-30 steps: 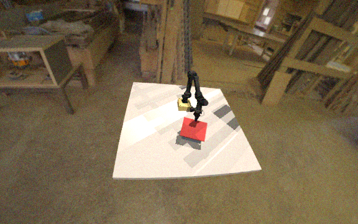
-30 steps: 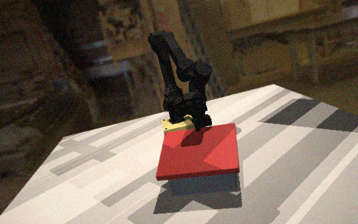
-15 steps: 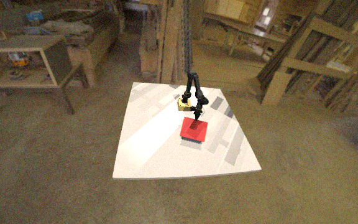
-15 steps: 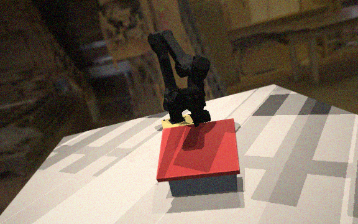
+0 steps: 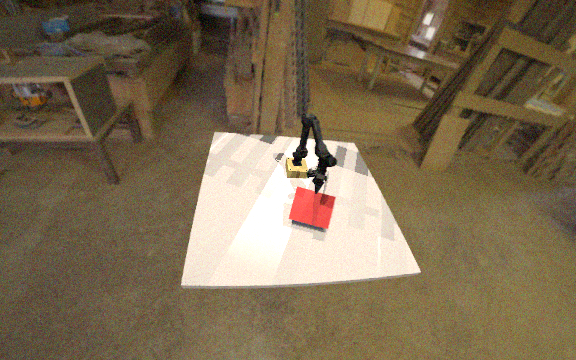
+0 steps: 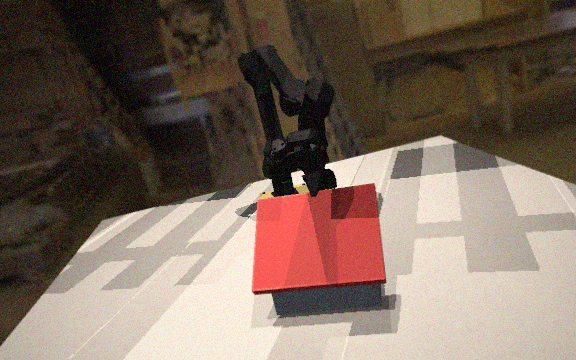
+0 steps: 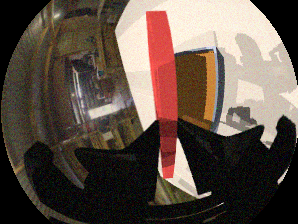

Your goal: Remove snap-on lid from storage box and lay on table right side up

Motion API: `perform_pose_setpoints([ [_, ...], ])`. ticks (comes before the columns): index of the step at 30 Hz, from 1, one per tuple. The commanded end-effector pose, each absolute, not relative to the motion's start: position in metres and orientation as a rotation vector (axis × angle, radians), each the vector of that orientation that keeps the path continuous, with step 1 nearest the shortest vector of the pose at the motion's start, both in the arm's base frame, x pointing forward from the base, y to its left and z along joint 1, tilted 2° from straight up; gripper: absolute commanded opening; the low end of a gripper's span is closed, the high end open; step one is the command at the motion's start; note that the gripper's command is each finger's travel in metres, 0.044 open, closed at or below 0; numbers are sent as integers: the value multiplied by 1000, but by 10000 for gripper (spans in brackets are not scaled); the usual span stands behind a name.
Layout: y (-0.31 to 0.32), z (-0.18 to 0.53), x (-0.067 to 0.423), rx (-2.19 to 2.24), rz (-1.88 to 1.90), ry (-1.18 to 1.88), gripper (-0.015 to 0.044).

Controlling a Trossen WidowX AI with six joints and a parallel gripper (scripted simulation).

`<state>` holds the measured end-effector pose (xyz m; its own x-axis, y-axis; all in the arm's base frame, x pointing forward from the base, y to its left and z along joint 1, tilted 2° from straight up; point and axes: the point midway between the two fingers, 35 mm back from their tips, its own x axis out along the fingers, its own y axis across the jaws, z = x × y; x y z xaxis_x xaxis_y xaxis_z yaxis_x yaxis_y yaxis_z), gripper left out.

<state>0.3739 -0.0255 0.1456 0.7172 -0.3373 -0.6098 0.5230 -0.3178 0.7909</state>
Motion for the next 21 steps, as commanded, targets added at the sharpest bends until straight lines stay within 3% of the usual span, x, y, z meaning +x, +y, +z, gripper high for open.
perform_pose_setpoints([
  [1, -28, 149, 379, 1685, -868, 154, 0],
  [21, -33, 175, 385, 1685, -868, 153, 0],
])
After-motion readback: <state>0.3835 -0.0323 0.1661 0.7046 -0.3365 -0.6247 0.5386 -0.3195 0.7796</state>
